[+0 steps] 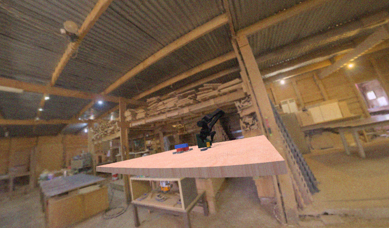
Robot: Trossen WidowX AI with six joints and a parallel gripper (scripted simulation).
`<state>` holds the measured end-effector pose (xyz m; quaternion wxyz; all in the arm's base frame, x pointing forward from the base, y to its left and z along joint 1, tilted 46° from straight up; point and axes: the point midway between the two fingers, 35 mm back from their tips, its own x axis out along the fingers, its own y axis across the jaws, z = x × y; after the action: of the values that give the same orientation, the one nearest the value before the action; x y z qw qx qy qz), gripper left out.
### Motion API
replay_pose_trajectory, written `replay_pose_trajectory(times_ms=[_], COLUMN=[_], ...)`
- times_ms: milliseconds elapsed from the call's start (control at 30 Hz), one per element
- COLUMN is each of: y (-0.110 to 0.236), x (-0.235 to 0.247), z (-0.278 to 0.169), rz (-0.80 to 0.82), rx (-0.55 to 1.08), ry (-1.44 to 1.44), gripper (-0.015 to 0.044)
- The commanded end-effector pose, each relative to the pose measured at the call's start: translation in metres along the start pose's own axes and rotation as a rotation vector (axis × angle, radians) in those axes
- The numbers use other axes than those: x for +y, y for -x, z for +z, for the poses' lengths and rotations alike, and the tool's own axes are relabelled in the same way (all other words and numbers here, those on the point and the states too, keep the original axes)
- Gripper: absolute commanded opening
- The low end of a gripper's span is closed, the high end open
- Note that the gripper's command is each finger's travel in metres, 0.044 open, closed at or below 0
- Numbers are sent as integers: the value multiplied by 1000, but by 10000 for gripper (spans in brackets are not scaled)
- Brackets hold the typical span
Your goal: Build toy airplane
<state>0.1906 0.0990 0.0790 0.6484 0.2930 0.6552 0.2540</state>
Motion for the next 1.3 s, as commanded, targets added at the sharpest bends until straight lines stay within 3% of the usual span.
replay_pose_trajectory(times_ms=[0, 567, 1067, 1267], y=[-8, -32, -32, -32], x=[0, 1, 1, 1], z=[-1, -3, -3, -3], rz=[3, 10, 10, 10], rx=[4, 4, 4, 4], ry=[-10, -10, -10, -10], gripper=[440, 440, 46, 6])
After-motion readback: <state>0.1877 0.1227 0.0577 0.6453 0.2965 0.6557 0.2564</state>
